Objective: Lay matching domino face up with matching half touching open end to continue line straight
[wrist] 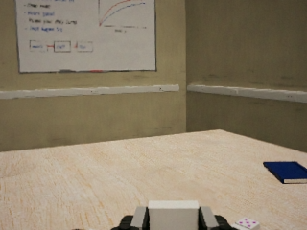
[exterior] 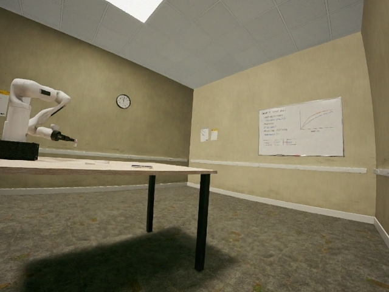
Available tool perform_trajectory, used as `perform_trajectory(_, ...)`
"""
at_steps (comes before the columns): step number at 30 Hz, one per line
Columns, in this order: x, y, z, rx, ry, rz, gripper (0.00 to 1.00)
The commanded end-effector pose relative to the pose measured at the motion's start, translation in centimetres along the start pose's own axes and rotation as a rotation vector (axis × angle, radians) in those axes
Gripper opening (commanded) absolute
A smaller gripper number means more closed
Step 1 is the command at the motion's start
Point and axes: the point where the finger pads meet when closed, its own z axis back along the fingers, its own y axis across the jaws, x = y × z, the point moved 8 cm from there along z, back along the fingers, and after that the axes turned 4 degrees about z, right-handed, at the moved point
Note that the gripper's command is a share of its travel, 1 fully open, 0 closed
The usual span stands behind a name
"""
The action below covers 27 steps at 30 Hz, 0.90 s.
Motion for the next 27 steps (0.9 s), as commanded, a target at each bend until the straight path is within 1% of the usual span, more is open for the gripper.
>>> perform_trajectory(1,-0.1,0.0,0.0,0.0,0.0,-0.001,0.3)
perform_trajectory(15,0.1,0.0,0.0,0.001,0.0,-0.001,0.3)
perform_trajectory(27,1.3,-0.2,-0.2,0.004,-0.002,-0.001,0.3)
